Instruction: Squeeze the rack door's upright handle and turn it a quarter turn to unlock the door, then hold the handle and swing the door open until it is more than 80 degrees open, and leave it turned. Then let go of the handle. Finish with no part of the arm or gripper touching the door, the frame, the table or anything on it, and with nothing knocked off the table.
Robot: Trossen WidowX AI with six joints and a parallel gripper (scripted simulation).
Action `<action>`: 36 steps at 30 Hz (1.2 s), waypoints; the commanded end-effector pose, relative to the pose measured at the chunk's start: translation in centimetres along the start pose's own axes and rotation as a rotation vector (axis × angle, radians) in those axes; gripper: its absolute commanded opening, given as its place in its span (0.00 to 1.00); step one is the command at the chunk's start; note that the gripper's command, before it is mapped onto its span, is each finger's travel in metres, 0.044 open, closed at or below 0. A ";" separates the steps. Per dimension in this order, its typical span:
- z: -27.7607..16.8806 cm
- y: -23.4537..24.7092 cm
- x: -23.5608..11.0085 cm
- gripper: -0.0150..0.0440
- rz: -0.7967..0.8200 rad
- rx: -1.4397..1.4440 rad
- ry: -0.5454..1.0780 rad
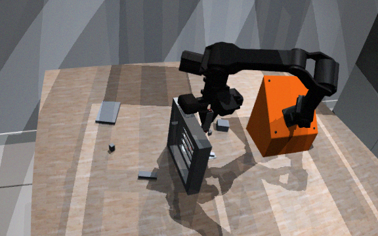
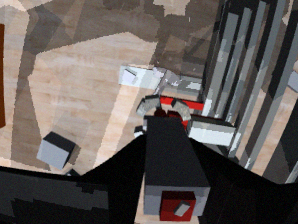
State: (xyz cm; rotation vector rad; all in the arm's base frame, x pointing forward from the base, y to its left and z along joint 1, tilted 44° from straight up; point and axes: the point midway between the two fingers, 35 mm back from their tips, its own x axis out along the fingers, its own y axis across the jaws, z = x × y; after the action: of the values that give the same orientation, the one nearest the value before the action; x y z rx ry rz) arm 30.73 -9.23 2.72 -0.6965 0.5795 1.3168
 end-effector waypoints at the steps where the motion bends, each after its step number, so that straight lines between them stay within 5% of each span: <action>1: 0.3 0.4 0.0 0.28 0.001 0.074 -0.003; 36: 4.3 4.9 0.0 0.28 0.004 0.770 -0.003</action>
State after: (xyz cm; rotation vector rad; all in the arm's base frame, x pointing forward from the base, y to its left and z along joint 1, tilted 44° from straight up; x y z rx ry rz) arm 26.09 -5.82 4.70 -0.0967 0.9859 1.0099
